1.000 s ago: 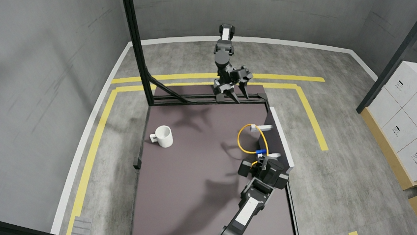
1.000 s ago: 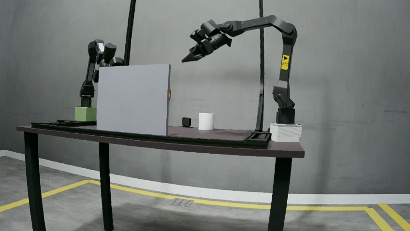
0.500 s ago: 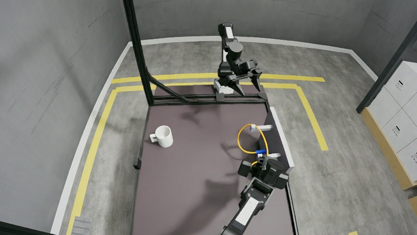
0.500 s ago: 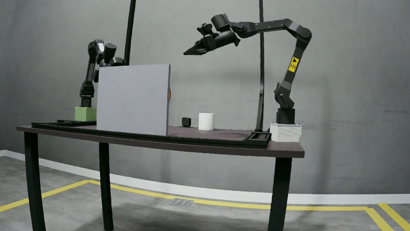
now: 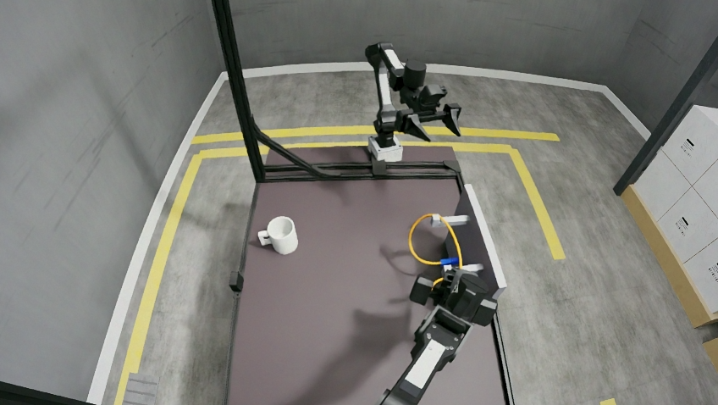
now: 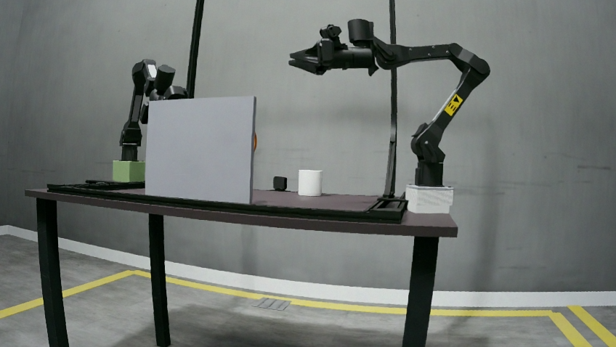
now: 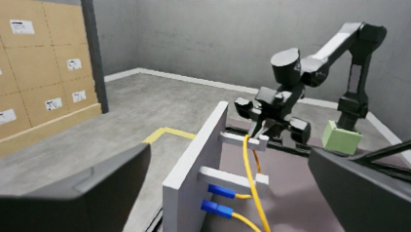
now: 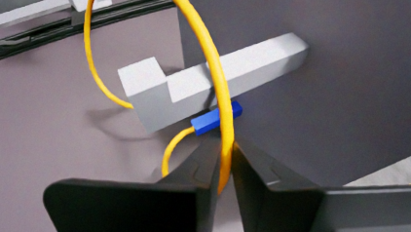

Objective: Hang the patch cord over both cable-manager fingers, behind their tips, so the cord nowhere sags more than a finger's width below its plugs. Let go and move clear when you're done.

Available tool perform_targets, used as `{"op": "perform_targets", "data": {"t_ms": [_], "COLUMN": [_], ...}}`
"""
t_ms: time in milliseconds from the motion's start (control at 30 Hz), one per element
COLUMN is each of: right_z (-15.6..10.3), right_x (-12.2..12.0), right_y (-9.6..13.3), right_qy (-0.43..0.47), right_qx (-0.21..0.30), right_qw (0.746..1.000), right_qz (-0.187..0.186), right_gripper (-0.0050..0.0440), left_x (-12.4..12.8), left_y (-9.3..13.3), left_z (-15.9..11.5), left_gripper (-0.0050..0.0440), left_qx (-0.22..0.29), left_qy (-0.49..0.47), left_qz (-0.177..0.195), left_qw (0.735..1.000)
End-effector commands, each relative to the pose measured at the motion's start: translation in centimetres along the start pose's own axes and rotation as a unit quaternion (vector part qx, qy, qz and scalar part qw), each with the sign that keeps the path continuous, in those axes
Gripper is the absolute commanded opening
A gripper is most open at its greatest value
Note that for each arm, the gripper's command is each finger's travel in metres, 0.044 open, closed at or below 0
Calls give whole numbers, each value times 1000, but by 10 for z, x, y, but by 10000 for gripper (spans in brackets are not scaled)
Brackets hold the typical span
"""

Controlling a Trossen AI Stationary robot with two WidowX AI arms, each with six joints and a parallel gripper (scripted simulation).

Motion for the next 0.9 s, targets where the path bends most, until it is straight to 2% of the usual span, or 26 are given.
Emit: {"op": "perform_targets", "data": {"t_ms": [0, 400, 867], "right_z": [10, 5, 5], "right_x": [1, -1, -7], "right_y": [6, 6, 20], "right_qy": [3, 2, 5], "right_qx": [-13, -8, -16], "right_qw": [1000, 1000, 1000], "right_qz": [0, -1, 0], "right_gripper": [25, 25, 25], "left_x": [13, 13, 13], "left_y": [15, 16, 16], "left_z": [0, 4, 4], "left_gripper": [440, 440, 440], "left_qx": [-66, -73, -73], "left_qy": [-24, -25, -25], "left_qz": [-10, -9, -9], "left_qw": [998, 997, 997]}}
Point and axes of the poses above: on each arm, the point midway between the two fingers, 35 mm back from their tips, its own y axis back along the fingers, its own x axis across the jaws, z = x × y, the point moved 7 cm from there along y, back along the fingers, and after that the axes turned 7 degrees about -y, right-handed, at the moved point
